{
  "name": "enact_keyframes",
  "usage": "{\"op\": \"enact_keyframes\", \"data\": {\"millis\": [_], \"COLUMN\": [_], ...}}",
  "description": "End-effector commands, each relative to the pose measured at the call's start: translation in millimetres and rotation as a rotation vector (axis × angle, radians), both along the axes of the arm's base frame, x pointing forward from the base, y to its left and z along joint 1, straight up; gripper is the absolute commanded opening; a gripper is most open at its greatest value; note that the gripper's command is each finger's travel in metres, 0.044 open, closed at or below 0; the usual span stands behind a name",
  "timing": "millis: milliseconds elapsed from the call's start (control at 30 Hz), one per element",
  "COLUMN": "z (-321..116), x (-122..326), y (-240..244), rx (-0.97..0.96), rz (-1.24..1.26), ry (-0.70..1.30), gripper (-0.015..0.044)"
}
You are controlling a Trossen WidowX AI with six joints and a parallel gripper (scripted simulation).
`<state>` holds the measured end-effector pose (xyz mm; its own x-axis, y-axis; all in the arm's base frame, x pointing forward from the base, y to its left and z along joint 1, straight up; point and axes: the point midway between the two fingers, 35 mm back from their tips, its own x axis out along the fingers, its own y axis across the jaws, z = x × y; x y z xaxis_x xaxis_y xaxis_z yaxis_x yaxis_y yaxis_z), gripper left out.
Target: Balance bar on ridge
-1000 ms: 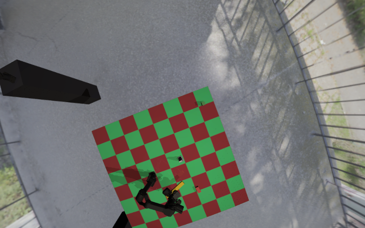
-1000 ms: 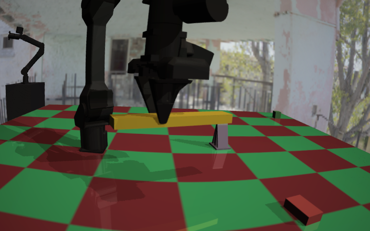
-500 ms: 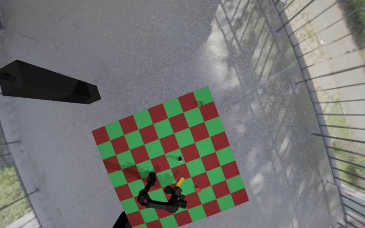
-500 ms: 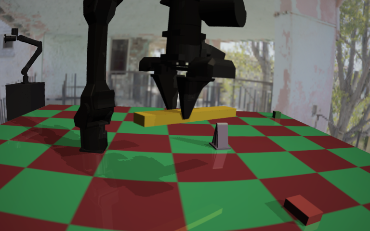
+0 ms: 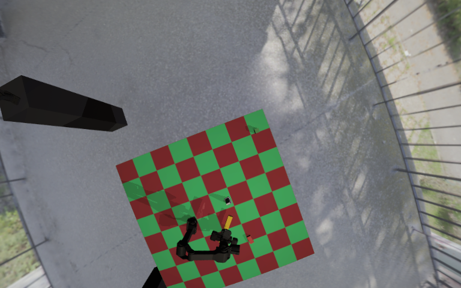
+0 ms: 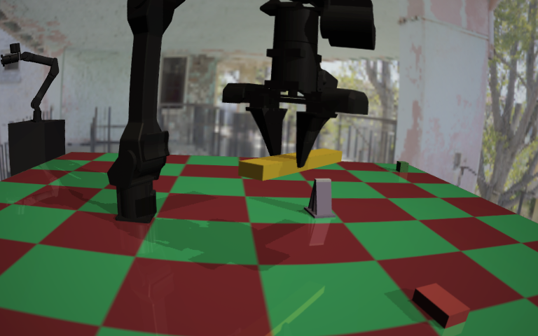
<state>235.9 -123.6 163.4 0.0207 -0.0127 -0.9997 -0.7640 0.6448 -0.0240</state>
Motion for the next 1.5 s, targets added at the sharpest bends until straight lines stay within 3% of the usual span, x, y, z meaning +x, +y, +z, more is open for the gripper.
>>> {"op": "enact_keyframes", "data": {"millis": [0,1467], "z": [2,3], "x": [12,95], "y": [12,148], "rx": [-0.001,-0.008], "rz": [0.089,0.827], "ry": [-0.003,-0.007], "gripper": [0.0,0.0]}}
